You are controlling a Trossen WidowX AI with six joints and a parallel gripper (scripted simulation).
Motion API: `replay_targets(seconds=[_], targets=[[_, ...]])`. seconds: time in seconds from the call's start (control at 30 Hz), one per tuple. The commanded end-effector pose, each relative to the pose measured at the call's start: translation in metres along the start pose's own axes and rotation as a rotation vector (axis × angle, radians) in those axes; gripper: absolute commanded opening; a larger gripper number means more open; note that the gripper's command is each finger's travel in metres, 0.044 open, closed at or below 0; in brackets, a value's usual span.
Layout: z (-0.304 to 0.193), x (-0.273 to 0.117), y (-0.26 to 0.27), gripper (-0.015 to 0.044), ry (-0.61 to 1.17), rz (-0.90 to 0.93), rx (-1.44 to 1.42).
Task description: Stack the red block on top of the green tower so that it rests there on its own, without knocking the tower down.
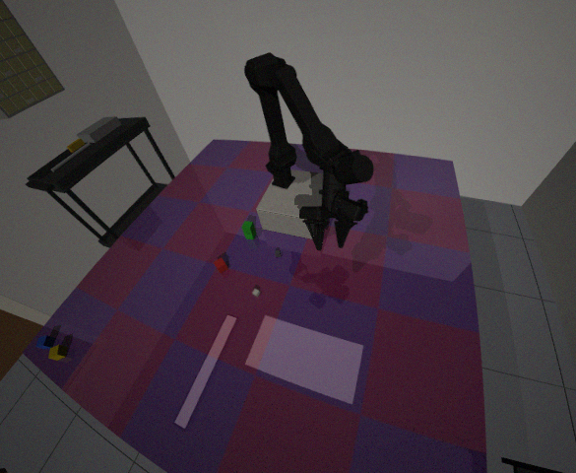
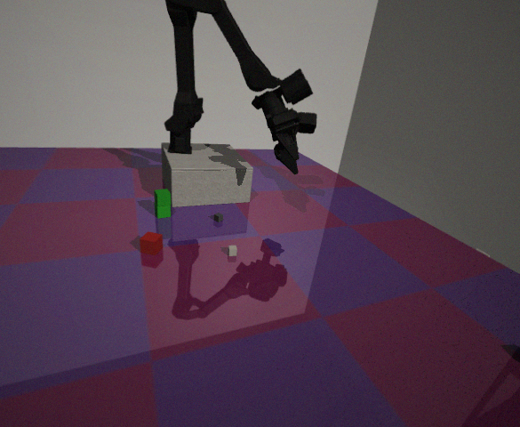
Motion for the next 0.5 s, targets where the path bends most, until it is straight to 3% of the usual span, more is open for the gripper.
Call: replay_targets(seconds=[0.0,0.47], targets=[[-0.012,0.016,-0.015,0.0440,0.071,0.027,0.085],[-0.078,0.061,-0.070,0.0440,0.332,0.097,0.419]])
Point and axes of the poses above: the point midway between the two fingers, 35 mm back from their tips, its own x axis out along the fingers, its own y axis across the jaws, z = x × y, the point moved 1 cm from there along -x, back along the fingers, and after that the axes turned 10 degrees about -x, right-handed, at the moved point
